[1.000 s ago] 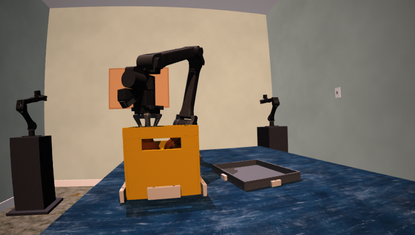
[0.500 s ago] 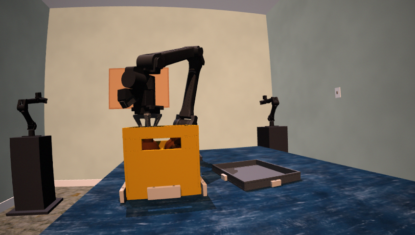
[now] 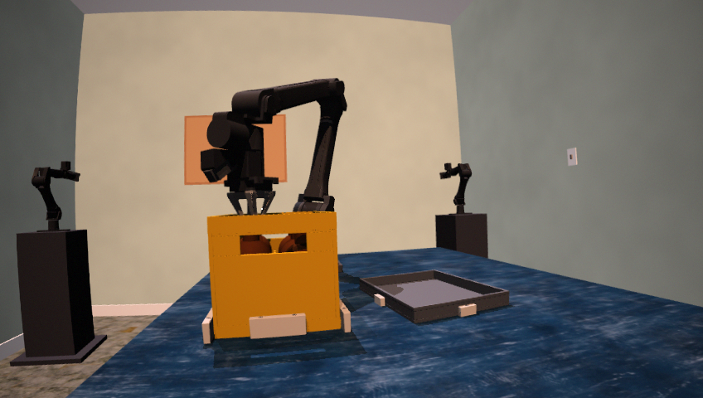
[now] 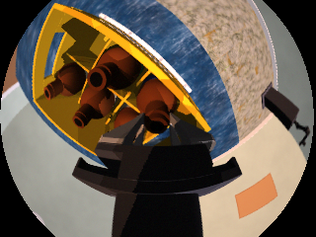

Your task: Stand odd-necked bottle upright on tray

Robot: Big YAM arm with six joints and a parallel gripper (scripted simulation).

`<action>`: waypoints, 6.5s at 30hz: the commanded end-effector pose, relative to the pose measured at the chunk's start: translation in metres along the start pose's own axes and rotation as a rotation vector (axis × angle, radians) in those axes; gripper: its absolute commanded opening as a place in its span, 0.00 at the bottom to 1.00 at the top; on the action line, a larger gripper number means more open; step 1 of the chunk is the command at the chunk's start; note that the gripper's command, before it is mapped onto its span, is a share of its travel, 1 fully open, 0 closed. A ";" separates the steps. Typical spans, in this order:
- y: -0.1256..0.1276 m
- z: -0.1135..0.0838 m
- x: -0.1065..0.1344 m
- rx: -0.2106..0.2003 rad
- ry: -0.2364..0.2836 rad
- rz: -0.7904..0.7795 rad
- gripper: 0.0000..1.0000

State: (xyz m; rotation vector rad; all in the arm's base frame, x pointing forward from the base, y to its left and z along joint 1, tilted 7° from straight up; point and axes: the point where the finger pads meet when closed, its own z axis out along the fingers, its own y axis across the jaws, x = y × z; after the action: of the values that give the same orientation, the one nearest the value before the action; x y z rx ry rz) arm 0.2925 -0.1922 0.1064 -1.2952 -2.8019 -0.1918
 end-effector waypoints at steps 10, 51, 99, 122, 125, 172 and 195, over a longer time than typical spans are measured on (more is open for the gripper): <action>0.003 -0.045 -0.020 -0.016 -0.079 -0.009 0.00; 0.003 -0.062 -0.017 -0.015 -0.081 -0.010 0.00; 0.003 -0.062 -0.017 -0.015 -0.081 -0.010 0.00; 0.003 -0.065 -0.016 -0.015 -0.079 -0.009 0.00; 0.003 -0.065 -0.016 -0.015 -0.078 -0.010 0.00; 0.002 -0.106 -0.016 -0.014 -0.077 -0.009 0.00; 0.002 -0.110 -0.016 -0.014 -0.080 -0.010 0.00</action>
State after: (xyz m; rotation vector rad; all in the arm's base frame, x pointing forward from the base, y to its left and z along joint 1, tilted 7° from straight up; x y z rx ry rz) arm 0.2921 -0.2028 0.1814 -1.2963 -2.8047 -0.1925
